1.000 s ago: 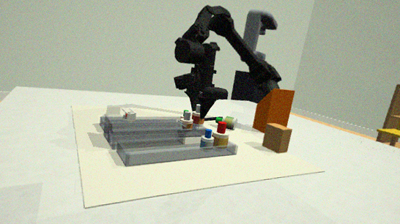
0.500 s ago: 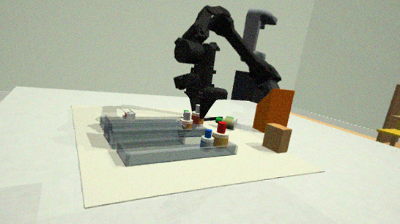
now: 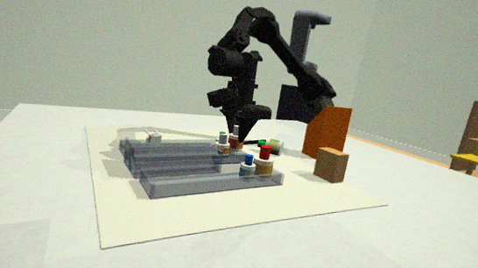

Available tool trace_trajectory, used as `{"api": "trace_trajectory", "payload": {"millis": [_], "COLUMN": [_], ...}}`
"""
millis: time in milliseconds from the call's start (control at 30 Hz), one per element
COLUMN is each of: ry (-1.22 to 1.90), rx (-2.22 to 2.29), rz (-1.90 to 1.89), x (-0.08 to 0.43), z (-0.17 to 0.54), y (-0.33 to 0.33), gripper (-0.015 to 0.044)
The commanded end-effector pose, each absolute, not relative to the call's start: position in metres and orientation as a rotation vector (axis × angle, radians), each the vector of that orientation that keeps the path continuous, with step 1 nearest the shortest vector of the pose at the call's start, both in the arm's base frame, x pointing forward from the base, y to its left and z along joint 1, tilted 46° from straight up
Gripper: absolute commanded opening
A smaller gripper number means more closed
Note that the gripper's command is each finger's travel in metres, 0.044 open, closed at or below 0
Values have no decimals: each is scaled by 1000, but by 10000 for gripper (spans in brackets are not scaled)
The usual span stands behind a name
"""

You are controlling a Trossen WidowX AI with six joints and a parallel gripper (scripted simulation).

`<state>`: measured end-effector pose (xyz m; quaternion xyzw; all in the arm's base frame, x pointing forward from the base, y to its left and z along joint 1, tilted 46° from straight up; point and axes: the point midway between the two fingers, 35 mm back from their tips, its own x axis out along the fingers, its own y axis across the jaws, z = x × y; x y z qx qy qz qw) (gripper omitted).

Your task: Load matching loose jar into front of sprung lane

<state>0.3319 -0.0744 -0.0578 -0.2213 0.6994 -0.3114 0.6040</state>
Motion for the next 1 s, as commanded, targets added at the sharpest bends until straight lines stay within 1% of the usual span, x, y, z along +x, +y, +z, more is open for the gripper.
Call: {"api": "trace_trajectory", "payload": {"millis": [0,967], "ry": [1600,1600], "rx": [-519,-519], "rz": [-728,-728], "x": [336,337], "z": [-56,-61], "y": [-76,-79], "gripper": [0,0]}}
